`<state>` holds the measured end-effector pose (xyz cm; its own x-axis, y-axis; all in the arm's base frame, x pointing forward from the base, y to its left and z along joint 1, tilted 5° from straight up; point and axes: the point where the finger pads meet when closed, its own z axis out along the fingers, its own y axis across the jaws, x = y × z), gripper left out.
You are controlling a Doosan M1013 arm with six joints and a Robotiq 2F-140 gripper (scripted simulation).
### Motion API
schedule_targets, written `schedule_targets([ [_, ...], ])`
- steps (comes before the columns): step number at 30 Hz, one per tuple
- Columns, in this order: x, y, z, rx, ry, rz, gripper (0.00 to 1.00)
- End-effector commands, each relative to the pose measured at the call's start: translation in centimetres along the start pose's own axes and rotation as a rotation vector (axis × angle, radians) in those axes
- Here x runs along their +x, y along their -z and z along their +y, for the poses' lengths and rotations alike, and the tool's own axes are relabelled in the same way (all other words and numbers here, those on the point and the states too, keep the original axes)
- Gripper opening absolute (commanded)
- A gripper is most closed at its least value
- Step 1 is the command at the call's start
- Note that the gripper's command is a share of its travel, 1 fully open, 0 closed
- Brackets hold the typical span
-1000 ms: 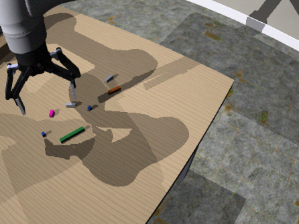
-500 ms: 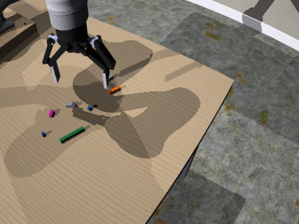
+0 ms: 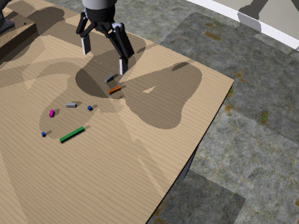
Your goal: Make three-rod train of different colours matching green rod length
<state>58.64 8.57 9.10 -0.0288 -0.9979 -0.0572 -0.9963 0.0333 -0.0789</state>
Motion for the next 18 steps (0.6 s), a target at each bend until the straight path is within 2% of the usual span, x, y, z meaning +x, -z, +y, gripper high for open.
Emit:
schedule_targets([
  [1, -1.52, -0.12, 0.18, -0.001, -0.074, 0.018, 1.00],
  [4, -1.61, -0.12, 0.20, -0.001, -0.078, 0.018, 1.00],
  [5, -1.61, -0.12, 0.20, -0.001, -0.078, 0.018, 0.15],
  [18, -1.61, -0.12, 0.20, -0.001, -0.078, 0.018, 0.15],
])
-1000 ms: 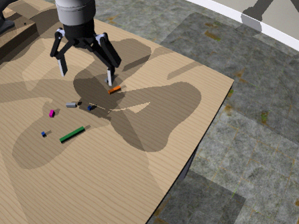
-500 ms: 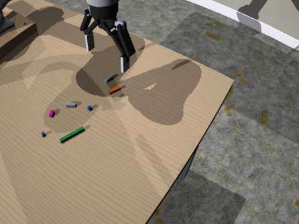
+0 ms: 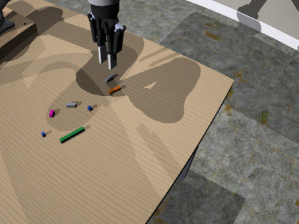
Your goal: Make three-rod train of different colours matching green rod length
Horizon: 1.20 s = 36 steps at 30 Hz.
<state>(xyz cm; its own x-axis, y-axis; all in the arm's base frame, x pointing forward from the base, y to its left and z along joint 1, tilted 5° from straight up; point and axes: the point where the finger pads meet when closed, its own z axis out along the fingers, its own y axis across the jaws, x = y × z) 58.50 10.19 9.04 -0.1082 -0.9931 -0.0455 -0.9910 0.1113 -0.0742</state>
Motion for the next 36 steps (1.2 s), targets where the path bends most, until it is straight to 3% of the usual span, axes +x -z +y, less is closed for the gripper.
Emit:
schedule_targets([
  [1, 0.00, 0.01, 0.00, 0.000, 0.000, 0.000, 0.15],
  [36, 0.00, -0.46, 0.00, 0.000, 0.000, 0.000, 0.15],
])
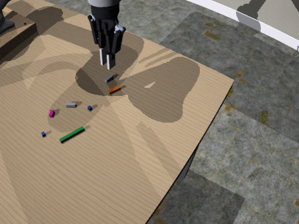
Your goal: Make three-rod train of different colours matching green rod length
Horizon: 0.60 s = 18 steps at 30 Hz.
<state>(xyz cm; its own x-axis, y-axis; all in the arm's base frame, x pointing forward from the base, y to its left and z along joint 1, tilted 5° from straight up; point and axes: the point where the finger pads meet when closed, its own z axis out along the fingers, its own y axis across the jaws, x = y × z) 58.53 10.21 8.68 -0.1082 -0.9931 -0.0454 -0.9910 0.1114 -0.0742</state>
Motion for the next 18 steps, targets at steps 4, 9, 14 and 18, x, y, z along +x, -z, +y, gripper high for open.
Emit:
schedule_targets([
  [4, 0.0, -0.5, 0.0, 0.000, 0.000, 0.000, 0.15],
  [9, 0.0, -0.9, 0.0, 0.000, 0.000, 0.000, 0.15],
  [14, 0.0, -1.7, 0.0, 0.000, 0.000, 0.000, 0.15],
  [18, 0.0, -2.3, 0.0, 0.000, 0.000, 0.000, 0.15],
])
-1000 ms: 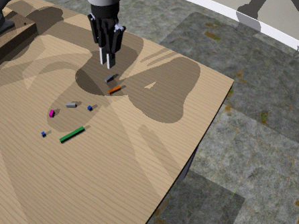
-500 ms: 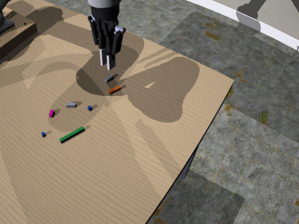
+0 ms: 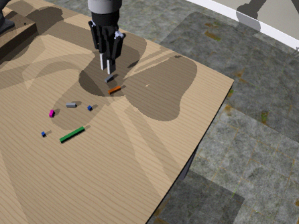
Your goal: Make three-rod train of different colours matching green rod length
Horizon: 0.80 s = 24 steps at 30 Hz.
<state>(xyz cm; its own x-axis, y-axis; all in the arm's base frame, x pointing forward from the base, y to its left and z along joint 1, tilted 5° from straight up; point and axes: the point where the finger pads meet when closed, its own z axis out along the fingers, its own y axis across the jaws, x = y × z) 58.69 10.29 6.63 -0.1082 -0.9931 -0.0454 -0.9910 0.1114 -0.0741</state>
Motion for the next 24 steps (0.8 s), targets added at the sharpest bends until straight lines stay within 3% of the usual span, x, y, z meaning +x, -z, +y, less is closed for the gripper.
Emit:
schedule_targets([
  [1, 0.0, -0.4, 0.0, 0.000, 0.000, 0.000, 0.15],
  [24, 0.0, -2.6, 0.0, 0.000, 0.000, 0.000, 0.15],
])
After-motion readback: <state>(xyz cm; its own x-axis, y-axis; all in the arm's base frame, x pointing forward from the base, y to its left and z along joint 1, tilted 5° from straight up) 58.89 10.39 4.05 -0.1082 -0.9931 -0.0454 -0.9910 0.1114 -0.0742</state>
